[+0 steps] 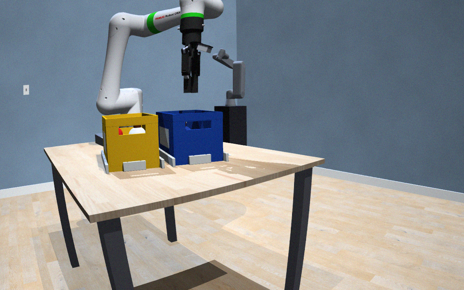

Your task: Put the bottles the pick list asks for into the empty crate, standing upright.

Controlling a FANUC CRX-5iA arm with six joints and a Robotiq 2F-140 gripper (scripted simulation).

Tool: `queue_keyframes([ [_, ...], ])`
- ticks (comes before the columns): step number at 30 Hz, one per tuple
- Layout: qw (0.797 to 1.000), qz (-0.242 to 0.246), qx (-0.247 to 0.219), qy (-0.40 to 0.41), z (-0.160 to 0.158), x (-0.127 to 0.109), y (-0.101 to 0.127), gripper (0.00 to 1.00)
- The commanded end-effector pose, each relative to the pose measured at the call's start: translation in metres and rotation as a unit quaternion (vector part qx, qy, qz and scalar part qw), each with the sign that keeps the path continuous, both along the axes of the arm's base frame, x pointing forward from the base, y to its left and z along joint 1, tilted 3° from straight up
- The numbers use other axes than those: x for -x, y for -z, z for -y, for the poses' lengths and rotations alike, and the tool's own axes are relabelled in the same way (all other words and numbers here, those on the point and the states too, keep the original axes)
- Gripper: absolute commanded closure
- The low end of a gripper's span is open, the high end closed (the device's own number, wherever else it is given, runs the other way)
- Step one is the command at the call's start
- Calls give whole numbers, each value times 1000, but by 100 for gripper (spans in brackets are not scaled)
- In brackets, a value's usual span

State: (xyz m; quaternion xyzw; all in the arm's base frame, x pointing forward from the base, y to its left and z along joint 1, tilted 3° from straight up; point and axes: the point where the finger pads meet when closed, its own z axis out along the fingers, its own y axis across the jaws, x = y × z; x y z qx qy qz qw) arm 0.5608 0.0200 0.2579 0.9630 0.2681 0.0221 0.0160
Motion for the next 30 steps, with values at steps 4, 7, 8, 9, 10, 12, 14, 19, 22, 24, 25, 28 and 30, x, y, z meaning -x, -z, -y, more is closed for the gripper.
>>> queue_keyframes([
  [4,1000,1,0,0,-17,11,-6,56],
  [7,1000,1,0,0,-29,20,-9,56],
  [8,1000,1,0,0,-34,22,-10,56],
  [9,1000,1,0,0,-38,25,-11,56],
  [10,1000,1,0,0,-42,28,-12,56],
  [12,1000,1,0,0,-50,33,-14,56],
  [14,1000,1,0,0,-58,39,-16,56],
  [19,1000,1,0,0,-74,50,-21,56],
  [22,1000,1,0,0,-82,55,-23,56],
  [24,1000,1,0,0,-90,61,-25,56],
  [25,1000,1,0,0,-94,64,-26,56],
  [28,1000,1,0,0,-106,72,-29,56],
  [30,1000,1,0,0,-114,77,-31,56],
])
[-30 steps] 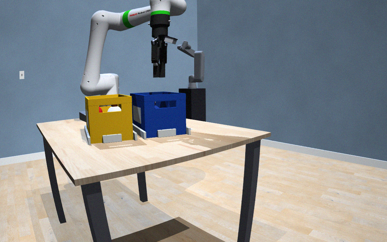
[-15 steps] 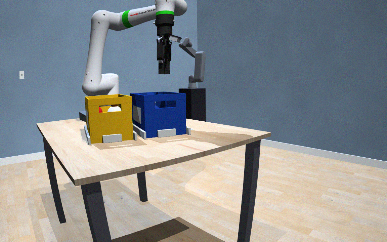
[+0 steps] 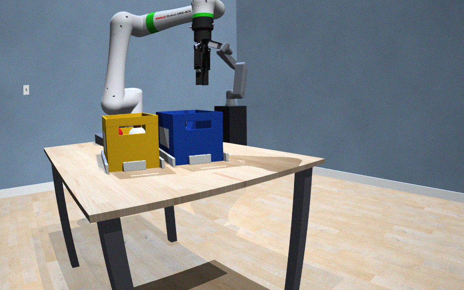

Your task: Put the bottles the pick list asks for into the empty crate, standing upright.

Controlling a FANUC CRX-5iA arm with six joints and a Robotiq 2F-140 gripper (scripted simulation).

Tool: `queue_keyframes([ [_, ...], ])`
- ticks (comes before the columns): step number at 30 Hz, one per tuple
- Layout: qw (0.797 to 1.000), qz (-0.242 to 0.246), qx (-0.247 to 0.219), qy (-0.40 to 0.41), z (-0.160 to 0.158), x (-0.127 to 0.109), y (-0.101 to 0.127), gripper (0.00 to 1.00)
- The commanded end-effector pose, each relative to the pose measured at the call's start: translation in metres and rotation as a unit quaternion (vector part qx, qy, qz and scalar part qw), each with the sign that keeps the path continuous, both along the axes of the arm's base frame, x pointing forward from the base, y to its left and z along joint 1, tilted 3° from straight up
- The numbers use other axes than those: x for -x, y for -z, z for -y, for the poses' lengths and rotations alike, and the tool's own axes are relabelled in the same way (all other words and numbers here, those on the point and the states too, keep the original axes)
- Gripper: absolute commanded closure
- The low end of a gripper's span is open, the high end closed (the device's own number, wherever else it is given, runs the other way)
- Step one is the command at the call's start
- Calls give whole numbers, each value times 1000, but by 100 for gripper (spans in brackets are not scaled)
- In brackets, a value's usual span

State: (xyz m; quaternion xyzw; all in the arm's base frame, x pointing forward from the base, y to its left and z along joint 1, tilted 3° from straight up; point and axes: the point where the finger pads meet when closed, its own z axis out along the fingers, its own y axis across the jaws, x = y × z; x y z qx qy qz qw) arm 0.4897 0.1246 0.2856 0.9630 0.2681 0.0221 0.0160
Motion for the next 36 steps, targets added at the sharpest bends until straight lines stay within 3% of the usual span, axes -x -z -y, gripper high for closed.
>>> queue_keyframes([
  [1,1000,1,0,0,-14,9,-5,56],
  [36,1000,1,0,0,-139,94,-38,56],
])
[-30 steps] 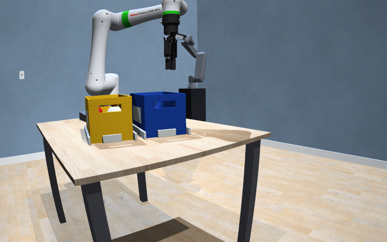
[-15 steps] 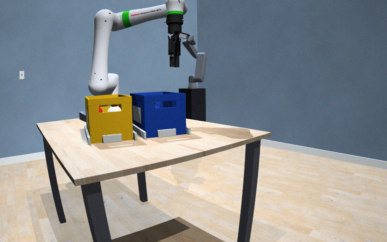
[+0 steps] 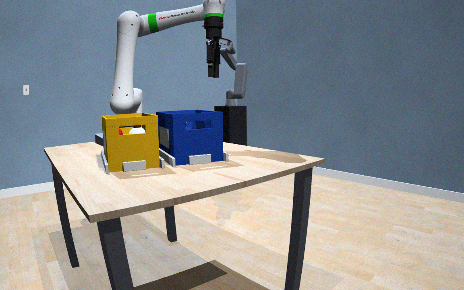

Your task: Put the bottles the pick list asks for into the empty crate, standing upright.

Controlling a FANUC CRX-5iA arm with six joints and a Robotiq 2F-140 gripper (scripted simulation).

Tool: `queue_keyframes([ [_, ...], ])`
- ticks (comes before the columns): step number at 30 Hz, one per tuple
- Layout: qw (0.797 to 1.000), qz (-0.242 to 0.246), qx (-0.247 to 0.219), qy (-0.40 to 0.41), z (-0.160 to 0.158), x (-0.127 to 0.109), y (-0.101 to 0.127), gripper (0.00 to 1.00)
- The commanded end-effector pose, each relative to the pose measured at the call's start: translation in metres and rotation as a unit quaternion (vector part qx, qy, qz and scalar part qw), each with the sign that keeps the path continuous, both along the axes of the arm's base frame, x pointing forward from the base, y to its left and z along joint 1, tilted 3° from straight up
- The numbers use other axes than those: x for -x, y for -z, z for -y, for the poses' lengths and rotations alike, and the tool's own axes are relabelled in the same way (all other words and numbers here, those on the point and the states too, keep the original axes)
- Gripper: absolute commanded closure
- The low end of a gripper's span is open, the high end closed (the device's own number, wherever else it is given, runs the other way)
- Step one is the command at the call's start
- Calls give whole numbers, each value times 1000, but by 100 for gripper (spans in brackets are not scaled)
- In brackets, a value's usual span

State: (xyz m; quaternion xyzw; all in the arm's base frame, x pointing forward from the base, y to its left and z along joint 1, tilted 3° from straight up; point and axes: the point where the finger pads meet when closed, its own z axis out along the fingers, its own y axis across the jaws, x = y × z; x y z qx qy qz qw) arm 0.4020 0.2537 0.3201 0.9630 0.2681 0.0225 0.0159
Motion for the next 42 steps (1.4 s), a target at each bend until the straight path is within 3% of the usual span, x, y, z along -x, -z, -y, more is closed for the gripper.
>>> queue_keyframes([
  [1,1000,1,0,0,-14,9,-4,56],
  [20,1000,1,0,0,-83,56,-23,56],
  [42,1000,1,0,0,-86,58,-24,56],
])
